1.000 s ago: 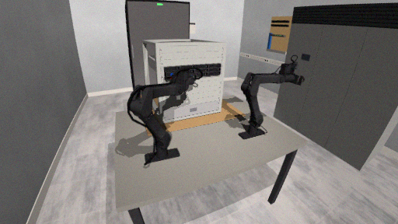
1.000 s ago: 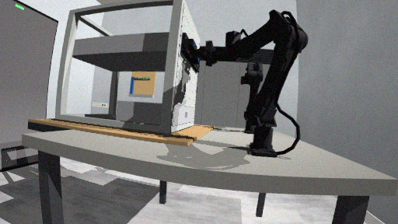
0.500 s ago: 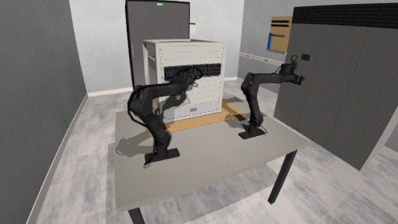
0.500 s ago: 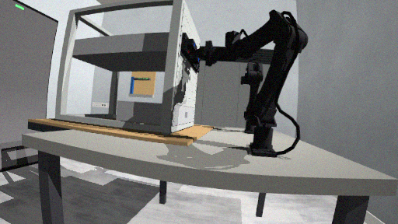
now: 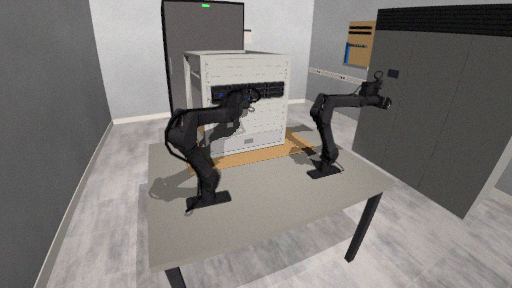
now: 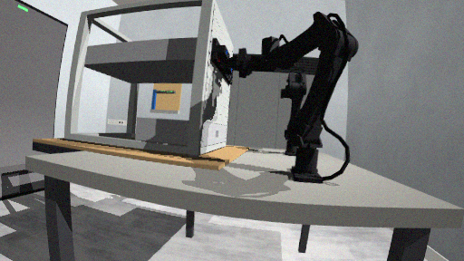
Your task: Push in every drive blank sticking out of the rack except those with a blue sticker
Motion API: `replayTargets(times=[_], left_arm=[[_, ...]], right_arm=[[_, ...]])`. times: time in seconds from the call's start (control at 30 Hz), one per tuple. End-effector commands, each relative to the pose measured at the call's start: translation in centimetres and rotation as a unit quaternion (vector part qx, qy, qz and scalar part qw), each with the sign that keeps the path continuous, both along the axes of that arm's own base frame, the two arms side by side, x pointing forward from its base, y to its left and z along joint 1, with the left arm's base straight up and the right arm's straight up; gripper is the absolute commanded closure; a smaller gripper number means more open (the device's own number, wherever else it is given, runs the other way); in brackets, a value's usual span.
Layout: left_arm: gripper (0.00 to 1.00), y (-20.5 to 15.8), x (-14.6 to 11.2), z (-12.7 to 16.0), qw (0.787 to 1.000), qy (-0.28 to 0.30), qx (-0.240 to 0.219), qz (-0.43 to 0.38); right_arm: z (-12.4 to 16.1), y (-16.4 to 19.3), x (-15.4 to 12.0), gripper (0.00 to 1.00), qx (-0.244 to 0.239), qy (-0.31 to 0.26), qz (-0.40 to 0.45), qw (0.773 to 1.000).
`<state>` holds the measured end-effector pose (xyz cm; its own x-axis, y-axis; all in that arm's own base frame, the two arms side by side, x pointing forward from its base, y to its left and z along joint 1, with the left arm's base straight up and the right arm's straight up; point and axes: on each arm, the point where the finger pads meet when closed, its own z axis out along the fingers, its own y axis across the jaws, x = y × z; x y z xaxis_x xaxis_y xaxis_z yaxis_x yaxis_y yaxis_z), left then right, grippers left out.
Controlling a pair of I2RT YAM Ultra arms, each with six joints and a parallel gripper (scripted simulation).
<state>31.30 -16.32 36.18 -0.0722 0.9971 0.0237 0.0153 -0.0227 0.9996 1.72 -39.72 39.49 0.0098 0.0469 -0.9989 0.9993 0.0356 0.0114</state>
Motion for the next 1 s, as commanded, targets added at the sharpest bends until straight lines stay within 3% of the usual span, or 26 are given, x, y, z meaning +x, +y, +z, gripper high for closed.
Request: replayTargets(times=[0.0, 0.97], left_arm=[[1.00, 0.04, 0.60, 1.81, 1.000, -0.014, -0.022, 0.001], [1.00, 0.17, 1.01, 1.83, 1.000, -0.013, -0.021, 0.001]], right_arm=[[2.10, -0.05, -0.48, 0.00, -0.023, 0.005, -0.004, 1.000], [2.10, -0.05, -0.48, 0.00, -0.023, 0.005, -0.004, 1.000]])
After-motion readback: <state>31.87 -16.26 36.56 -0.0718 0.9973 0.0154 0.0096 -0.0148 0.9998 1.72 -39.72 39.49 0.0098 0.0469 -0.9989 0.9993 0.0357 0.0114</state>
